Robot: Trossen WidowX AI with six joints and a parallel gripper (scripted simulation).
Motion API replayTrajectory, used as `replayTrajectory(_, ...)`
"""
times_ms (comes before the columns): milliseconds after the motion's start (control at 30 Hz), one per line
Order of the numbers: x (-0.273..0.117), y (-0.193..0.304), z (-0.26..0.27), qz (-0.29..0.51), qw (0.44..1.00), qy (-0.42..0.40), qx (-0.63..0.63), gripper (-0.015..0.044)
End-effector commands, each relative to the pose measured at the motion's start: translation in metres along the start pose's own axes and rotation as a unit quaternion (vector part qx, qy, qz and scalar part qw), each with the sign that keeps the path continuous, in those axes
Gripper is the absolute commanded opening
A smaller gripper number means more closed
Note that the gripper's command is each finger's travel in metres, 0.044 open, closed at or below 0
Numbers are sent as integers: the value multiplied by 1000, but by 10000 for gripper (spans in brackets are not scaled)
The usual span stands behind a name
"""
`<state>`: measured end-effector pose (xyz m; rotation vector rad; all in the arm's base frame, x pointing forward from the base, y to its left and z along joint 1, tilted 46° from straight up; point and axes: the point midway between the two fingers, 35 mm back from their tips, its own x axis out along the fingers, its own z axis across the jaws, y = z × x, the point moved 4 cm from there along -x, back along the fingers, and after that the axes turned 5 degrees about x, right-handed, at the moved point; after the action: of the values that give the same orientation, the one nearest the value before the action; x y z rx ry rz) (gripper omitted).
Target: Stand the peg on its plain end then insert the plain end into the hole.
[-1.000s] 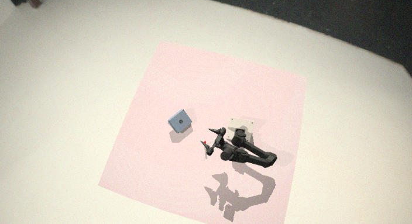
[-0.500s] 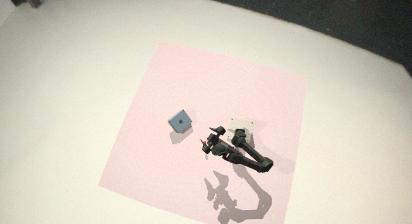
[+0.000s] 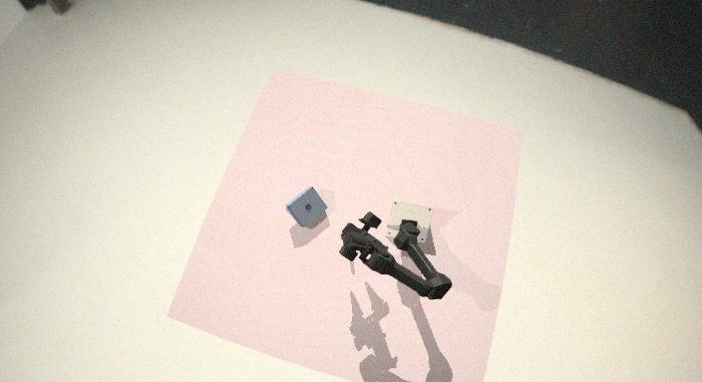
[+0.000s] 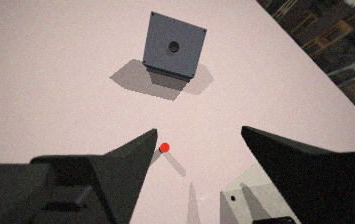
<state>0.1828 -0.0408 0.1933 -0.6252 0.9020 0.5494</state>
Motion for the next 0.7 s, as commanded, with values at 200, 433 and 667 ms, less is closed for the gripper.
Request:
replayTrajectory(200, 10, -4, 6, 168, 985, -32, -22, 440)
replayTrajectory(433, 17, -13, 10, 269, 960, -79, -19, 440)
replayTrajectory(667, 22, -23, 15, 334, 934, -130, -3, 440)
